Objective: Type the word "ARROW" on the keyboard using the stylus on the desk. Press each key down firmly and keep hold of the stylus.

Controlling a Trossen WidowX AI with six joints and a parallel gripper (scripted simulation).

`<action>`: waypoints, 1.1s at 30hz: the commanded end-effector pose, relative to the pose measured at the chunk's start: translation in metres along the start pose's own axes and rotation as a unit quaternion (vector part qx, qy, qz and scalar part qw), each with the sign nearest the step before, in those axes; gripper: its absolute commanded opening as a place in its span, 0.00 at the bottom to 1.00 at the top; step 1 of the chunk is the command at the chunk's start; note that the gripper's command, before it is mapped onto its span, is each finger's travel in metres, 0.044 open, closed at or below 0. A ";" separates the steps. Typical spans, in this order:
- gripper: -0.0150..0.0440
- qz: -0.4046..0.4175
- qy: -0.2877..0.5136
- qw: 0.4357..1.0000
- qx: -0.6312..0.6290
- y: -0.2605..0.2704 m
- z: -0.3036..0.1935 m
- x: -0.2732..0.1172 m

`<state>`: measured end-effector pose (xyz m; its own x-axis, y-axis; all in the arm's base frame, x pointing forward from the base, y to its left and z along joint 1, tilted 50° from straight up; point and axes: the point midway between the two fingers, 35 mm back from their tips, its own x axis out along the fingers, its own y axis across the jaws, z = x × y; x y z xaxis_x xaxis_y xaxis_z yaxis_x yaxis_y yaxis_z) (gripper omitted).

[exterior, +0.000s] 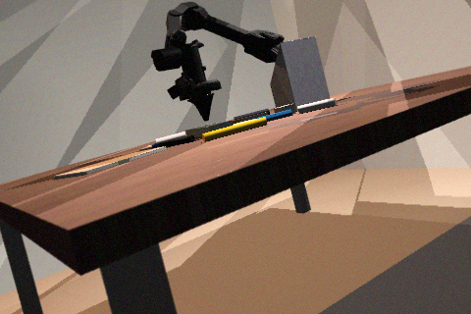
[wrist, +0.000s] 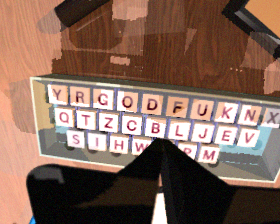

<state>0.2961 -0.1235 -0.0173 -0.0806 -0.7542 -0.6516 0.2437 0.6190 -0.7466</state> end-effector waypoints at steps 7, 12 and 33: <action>0.25 -0.002 -0.003 1.000 0.001 -0.066 0.001 -0.001; 0.25 -0.002 -0.003 1.000 0.001 -0.066 0.001 -0.001; 0.25 -0.001 -0.002 1.000 0.000 -0.039 -0.030 -0.001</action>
<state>0.2588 -0.1418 0.0094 -0.0788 -0.7562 -0.6496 0.2396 0.6181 -0.7487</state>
